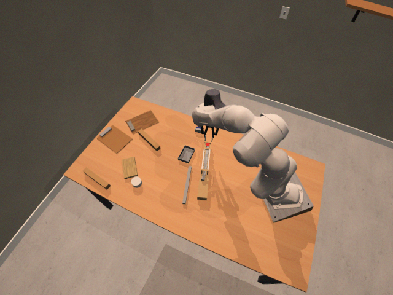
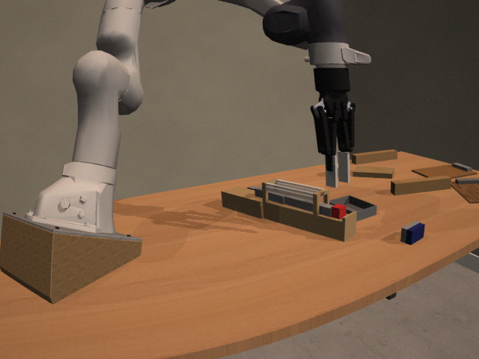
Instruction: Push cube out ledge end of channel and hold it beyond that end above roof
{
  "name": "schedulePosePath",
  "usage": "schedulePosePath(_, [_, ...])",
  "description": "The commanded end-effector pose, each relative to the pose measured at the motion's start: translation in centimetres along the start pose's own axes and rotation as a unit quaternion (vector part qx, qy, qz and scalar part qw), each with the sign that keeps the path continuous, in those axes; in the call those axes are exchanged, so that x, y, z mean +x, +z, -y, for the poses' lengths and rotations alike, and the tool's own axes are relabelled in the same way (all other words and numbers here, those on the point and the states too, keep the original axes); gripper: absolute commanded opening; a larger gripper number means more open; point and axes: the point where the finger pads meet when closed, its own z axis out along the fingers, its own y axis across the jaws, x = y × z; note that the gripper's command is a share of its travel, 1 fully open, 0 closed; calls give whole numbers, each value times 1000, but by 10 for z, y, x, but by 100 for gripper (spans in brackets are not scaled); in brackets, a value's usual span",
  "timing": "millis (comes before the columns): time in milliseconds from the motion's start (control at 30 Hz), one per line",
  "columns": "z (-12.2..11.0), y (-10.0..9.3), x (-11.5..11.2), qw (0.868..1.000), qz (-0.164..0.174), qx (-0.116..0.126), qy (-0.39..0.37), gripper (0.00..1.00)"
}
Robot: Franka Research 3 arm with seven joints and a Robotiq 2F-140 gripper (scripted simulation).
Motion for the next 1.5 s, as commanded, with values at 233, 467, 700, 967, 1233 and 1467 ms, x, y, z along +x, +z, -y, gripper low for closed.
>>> schedulePosePath(233, [0,2,-1,1000,3,1,-8,25])
schedulePosePath(467, [3,42,-1,1000,5,1,-7,25])
schedulePosePath(700, [3,44,-1,1000,5,1,-7,25])
schedulePosePath(967, [3,60,-1,1000,5,1,-7,25])
schedulePosePath(1233, [3,68,-1,1000,5,1,-7,25])
schedulePosePath(1467, [3,69,-1,1000,5,1,-7,25])
